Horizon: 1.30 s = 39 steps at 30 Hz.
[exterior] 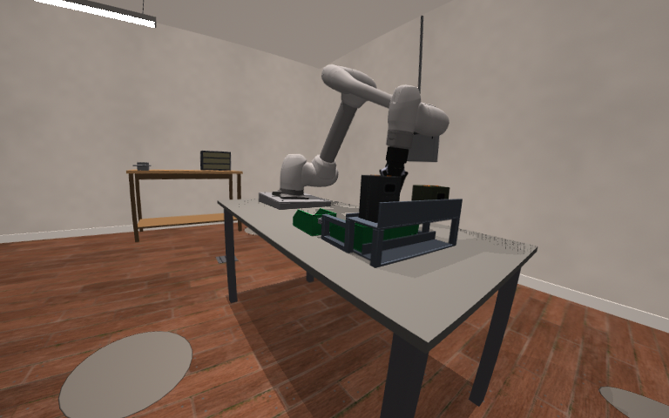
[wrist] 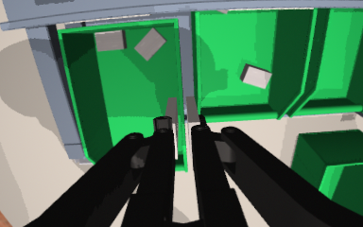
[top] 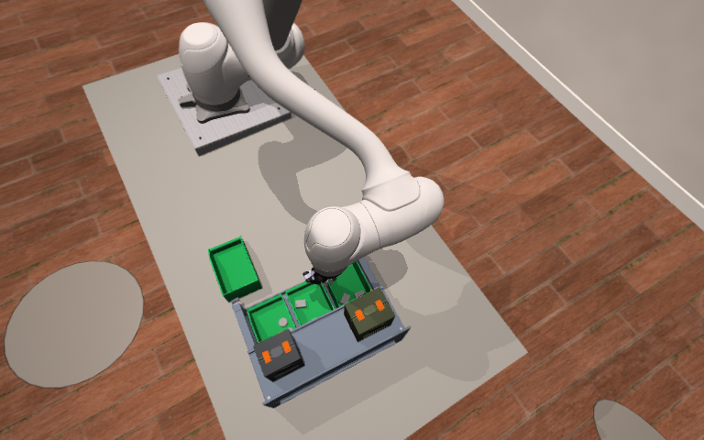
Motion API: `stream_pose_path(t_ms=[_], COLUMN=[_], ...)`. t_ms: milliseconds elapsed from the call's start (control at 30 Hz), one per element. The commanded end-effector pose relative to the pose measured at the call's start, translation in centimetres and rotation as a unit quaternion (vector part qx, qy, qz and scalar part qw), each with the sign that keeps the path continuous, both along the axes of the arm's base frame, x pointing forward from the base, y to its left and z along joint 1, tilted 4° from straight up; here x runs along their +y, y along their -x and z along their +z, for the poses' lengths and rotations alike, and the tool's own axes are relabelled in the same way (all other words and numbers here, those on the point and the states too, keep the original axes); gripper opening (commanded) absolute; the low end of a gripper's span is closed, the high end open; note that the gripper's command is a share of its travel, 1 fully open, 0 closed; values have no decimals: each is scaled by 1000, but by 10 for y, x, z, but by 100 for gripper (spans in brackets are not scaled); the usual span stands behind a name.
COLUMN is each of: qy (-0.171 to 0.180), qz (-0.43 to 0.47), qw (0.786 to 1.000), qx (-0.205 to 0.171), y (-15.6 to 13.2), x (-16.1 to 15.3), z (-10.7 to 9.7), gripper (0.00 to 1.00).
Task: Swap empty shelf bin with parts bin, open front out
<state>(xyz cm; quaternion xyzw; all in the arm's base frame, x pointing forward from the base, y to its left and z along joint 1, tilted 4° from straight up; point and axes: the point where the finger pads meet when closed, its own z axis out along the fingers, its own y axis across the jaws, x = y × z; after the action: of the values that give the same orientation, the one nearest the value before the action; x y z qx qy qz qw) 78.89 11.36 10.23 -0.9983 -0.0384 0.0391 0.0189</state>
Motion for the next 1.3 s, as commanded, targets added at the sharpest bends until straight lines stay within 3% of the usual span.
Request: stream_pose_path(t_ms=[0,1267], qy=[0,0], qz=[0,0], qw=[1000,1000], qx=[0,0], y=[0,3], x=[0,-3], z=[4,62], gripper=[15,15])
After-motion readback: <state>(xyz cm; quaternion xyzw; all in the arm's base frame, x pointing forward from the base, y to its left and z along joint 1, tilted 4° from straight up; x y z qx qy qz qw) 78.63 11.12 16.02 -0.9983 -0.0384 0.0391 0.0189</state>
